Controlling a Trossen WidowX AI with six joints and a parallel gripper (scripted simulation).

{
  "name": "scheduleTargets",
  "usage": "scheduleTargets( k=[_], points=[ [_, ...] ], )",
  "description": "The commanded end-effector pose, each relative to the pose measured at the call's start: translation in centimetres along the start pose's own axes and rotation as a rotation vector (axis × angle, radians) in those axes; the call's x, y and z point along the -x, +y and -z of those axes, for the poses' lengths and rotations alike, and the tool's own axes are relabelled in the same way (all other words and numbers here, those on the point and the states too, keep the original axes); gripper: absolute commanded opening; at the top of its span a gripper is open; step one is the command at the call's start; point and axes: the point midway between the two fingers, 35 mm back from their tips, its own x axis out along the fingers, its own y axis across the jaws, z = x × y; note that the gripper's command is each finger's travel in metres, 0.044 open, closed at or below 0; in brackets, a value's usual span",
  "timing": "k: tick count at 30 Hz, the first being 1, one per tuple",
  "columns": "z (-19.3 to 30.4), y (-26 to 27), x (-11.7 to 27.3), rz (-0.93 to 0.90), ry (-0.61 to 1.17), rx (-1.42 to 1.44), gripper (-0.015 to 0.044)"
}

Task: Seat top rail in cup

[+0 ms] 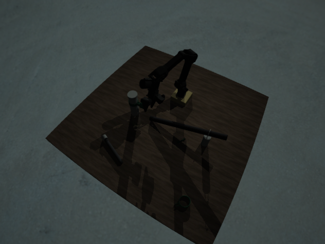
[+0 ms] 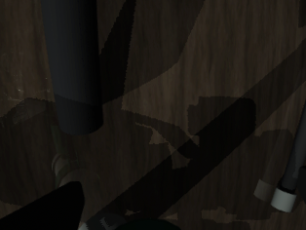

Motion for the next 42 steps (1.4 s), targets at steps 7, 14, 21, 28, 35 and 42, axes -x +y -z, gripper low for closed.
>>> scheduleTargets(
  k=[7, 14, 21, 28, 35, 42],
  points=[
    [-4.1, -1.9, 2.3, -0.016, -0.009, -0.500, 0.0440],
    [-8.4, -3.0, 5.5, -0.026, -0.012, -1.040, 0.0440],
    [-11.6, -3.2, 8.5, -0.030, -0.019, -1.453, 0.0440],
    [-11.9, -3.2, 8.9, -0.032, -0.020, -1.542, 0.0440],
    [-11.9, -3.2, 8.9, -0.032, -0.020, -1.542, 0.0440],
    [-12.0, -3.1, 8.6, -0.044, -0.009, -1.494, 0.0440]
  ],
)
